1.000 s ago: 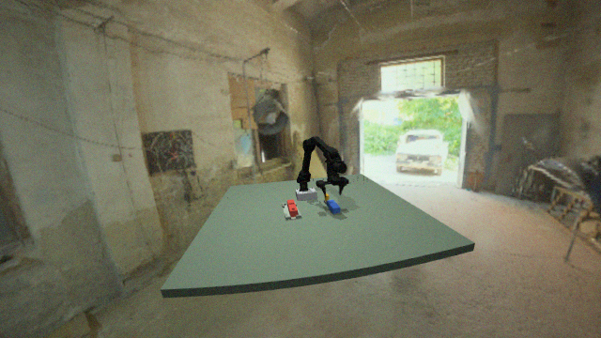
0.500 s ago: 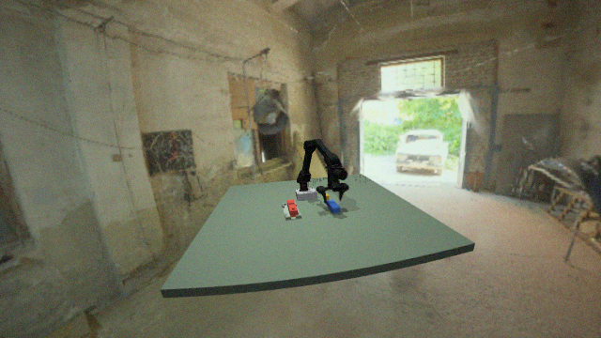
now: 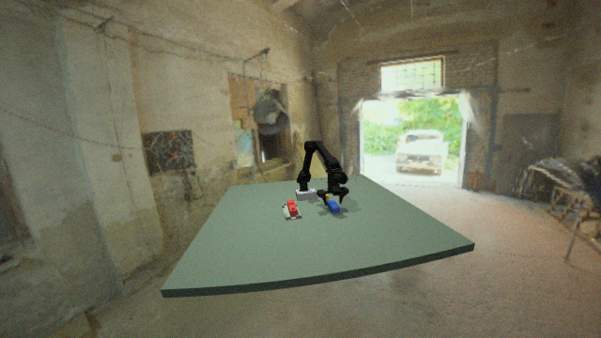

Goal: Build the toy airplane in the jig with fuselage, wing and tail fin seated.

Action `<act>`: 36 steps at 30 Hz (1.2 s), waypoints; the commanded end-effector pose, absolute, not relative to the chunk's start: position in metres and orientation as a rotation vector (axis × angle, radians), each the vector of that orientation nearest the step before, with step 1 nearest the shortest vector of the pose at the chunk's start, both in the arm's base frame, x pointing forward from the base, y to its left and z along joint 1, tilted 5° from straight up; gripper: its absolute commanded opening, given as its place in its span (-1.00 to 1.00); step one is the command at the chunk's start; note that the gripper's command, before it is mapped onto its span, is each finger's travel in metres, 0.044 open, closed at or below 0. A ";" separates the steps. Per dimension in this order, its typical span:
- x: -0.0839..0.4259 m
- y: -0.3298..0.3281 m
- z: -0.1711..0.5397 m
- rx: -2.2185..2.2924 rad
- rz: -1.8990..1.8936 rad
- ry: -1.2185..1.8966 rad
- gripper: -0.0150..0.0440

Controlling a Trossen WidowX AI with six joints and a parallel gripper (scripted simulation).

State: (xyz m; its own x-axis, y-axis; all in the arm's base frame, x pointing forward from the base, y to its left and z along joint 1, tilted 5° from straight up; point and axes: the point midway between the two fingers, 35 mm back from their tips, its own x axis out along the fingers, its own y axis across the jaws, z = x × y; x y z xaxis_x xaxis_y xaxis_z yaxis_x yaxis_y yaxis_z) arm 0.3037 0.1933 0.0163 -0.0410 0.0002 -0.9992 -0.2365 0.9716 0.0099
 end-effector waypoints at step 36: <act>0.303 0.195 0.011 -0.186 0.188 1.613 -0.49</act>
State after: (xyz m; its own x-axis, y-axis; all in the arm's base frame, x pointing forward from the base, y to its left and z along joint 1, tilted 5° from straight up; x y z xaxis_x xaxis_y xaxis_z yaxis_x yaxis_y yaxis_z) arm 0.3009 0.1934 0.0032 -0.0541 -0.0059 -0.9985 -0.2384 0.9711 0.0072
